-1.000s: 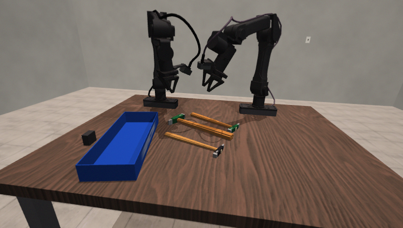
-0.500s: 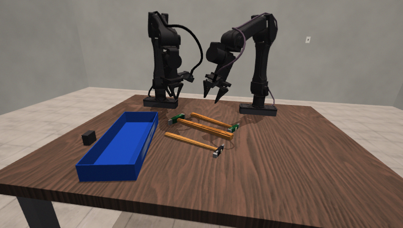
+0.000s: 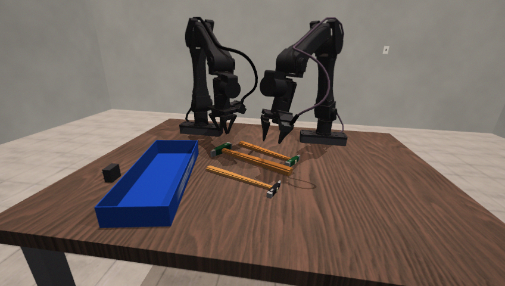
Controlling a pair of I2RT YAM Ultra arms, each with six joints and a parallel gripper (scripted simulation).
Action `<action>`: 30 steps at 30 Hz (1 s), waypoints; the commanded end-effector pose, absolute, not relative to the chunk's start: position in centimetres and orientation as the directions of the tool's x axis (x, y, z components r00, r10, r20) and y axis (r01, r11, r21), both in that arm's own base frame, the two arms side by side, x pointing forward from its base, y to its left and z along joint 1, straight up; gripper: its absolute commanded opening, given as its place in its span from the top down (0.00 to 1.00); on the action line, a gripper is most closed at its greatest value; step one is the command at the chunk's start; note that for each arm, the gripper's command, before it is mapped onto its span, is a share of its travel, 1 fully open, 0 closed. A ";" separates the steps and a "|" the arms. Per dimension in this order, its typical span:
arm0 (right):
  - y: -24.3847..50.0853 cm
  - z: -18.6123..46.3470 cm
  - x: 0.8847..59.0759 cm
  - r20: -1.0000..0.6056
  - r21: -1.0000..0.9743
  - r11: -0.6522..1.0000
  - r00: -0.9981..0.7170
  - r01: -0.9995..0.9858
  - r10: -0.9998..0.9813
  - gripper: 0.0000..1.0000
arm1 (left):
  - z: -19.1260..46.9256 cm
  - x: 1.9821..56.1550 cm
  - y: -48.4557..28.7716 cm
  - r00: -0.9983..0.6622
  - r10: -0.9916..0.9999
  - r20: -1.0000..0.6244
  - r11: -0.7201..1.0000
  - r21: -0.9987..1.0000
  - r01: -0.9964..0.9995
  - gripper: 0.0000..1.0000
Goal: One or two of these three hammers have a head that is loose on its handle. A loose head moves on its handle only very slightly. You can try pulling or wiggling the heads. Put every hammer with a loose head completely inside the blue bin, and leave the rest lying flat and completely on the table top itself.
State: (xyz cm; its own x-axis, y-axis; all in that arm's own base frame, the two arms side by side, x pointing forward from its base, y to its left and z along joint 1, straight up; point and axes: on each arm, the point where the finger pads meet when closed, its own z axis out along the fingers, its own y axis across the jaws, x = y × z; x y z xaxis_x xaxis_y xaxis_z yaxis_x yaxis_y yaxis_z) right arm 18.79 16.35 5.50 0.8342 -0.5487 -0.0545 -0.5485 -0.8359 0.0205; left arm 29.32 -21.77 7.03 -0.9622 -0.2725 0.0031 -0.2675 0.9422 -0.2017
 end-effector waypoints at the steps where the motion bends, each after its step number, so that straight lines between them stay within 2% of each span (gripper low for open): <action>1: 17.2 5.1 19.3 -0.011 -0.045 -0.859 0.860 -0.511 -0.511 0.53 | 7.2 30.8 -21.1 -0.883 -0.469 0.008 0.870 -0.165 -0.464 0.43; 14: 17.7 1.7 16.8 0.012 -0.011 -0.913 0.913 -0.409 -0.409 0.53 | 2.9 33.2 -17.3 -0.487 -0.873 0.000 0.487 -0.025 -0.873 0.43; 20: 17.5 1.6 16.3 -0.001 0.004 -0.913 0.913 -0.408 -0.408 0.53 | 2.1 33.5 -16.5 -0.420 -0.907 -0.010 0.420 -0.003 -0.907 0.43; 30: 17.8 0.9 16.4 -0.005 -0.001 -0.911 0.911 -0.413 -0.413 0.53 | 1.3 34.3 -16.9 -0.433 -0.901 0.000 0.433 -0.024 -0.901 0.43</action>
